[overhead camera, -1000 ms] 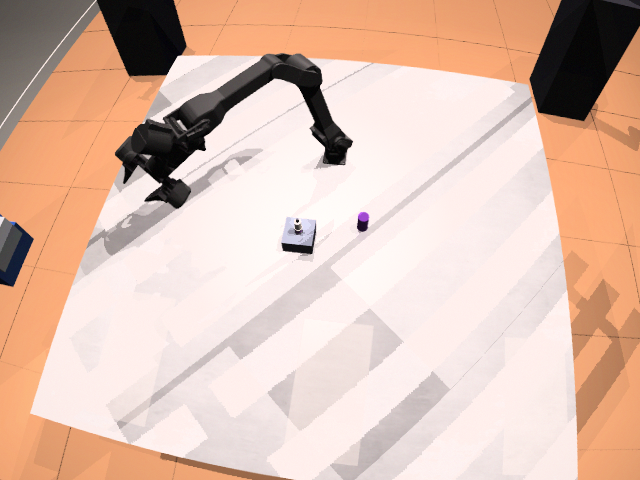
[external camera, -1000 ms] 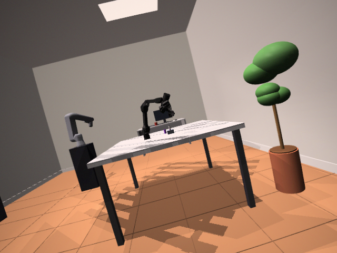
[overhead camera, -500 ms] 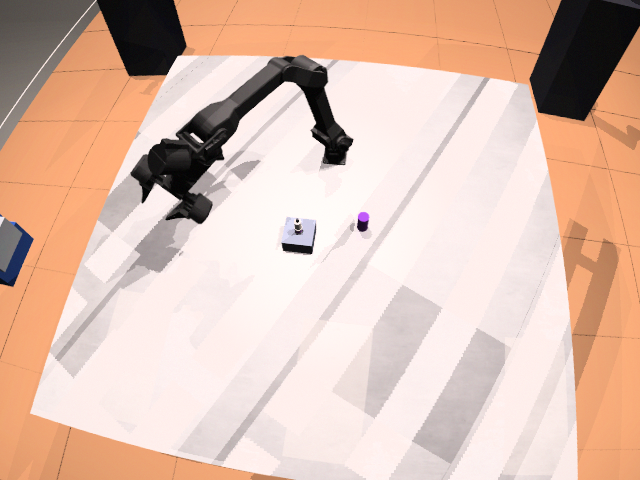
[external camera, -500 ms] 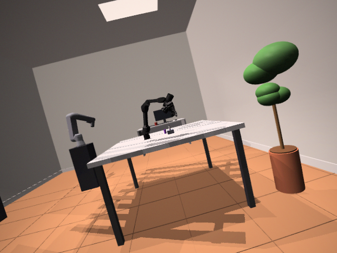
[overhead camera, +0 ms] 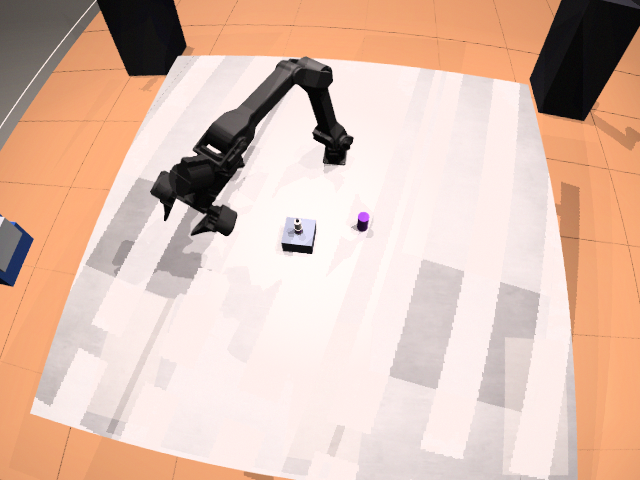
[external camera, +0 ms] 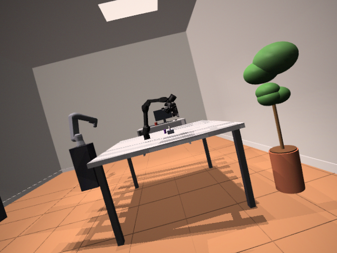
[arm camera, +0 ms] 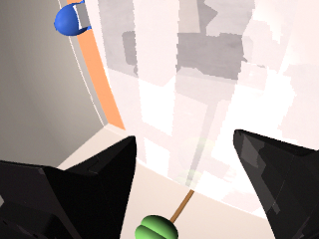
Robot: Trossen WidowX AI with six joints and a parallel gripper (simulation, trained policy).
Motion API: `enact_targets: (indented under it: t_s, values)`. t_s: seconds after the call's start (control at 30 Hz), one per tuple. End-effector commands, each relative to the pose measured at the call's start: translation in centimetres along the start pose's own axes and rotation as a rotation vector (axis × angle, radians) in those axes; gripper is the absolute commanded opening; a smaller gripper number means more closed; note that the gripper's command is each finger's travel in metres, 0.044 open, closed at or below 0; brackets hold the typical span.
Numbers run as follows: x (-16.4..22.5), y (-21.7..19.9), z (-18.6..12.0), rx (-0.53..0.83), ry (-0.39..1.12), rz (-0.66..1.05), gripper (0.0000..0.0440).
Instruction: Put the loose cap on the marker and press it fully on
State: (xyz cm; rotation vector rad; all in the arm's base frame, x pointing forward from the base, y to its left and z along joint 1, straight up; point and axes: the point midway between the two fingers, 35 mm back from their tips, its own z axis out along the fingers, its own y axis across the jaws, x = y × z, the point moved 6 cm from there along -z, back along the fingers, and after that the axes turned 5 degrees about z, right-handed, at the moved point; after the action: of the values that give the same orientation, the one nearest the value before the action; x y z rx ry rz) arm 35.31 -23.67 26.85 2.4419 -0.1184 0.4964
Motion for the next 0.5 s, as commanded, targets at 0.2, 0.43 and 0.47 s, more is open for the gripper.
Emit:
enact_targets:
  t_s: [0.2, 0.43, 0.47]
  values:
    - [1.0, -3.5, -1.5, 0.079, -0.001, -0.024, 0.0314]
    - [1.4, -5.9, -2.6, 0.133, -0.004, -0.046, 0.0317]
    - [1.5, -6.2, -2.7, 0.141, -0.005, -0.05, 0.0317]
